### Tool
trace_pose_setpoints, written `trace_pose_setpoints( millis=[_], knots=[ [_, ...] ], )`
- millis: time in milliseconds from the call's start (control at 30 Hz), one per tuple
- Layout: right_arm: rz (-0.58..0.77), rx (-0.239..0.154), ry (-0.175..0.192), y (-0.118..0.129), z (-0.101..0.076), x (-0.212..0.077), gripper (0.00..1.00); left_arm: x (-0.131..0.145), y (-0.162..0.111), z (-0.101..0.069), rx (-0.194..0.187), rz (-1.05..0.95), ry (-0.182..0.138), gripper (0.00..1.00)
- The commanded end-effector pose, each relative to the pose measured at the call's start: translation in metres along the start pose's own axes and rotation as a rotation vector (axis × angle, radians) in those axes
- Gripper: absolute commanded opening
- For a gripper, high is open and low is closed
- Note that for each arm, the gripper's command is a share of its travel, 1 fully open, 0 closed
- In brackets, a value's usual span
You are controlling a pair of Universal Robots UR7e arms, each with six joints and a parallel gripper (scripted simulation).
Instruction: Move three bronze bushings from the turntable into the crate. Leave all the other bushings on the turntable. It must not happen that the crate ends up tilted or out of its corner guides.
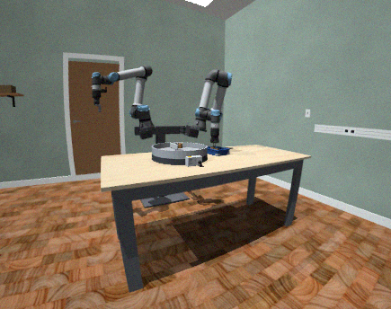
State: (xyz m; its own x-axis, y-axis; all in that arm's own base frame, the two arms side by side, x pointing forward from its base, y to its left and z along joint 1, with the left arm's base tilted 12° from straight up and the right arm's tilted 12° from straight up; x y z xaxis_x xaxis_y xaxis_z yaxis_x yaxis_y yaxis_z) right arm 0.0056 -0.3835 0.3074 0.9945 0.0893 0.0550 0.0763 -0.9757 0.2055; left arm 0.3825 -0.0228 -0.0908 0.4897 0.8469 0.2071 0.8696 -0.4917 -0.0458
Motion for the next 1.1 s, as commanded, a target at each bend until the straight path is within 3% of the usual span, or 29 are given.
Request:
trace_pose_setpoints(
  millis=[0,1067],
  knots=[
    [0.001,0.000,0.000,-0.0009,0.0000,-0.0008,1.00,0.0007,0.0020,-0.0004,-0.004,-0.002,0.001,0.00],
    [0.001,0.000,0.000,-0.0009,0.0000,-0.0008,1.00,0.0008,0.0032,0.0055,-0.004,-0.002,0.001,0.00]
  ],
)
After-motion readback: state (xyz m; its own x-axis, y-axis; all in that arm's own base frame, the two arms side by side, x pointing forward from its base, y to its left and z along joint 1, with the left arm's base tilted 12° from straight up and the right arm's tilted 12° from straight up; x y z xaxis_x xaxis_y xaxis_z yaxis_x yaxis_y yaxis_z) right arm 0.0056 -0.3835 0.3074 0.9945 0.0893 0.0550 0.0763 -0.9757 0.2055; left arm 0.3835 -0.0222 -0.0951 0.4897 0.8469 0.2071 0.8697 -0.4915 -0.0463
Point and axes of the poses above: on each arm, the point where the finger pads meet when closed, its own z axis out along the fingers, its own x axis across the jaws, y = z × x, the point moved 4 cm from there along -z, back along the fingers, and after that the axes turned 3 degrees about -z, right-handed, at the moved point
